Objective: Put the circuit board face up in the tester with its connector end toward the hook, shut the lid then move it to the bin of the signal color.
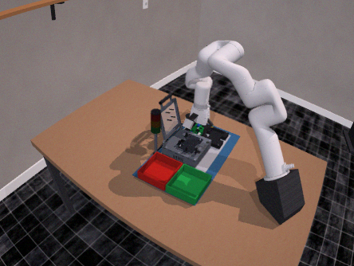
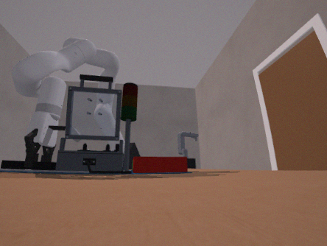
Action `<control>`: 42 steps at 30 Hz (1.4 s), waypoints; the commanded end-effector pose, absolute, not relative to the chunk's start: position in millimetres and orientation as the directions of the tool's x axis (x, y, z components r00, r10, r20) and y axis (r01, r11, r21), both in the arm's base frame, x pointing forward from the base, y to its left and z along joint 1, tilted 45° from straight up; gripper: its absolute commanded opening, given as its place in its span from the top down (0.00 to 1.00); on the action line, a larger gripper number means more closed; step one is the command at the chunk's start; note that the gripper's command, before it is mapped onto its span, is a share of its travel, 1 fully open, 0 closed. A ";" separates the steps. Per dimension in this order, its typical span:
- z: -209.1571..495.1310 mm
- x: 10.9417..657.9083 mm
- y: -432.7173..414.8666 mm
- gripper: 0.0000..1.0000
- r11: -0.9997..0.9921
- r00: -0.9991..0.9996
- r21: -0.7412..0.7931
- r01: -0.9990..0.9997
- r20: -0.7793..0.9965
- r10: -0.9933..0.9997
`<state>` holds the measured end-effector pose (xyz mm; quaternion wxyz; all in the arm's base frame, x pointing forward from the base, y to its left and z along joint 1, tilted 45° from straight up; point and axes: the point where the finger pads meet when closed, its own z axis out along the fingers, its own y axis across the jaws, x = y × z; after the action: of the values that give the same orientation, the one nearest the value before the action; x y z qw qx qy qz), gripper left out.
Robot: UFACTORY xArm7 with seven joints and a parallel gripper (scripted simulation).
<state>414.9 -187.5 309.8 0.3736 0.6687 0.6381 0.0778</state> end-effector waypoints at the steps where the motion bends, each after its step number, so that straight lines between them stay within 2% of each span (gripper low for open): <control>1: 310.7 415.0 -187.7 0.21 0.094 0.174 0.600 0.795 -0.374 0.911; 42: 331.9 397.6 -175.7 0.21 0.094 0.174 0.600 0.795 -0.374 0.911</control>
<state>397.7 -175.7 330.6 0.3735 0.6687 0.6382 0.0777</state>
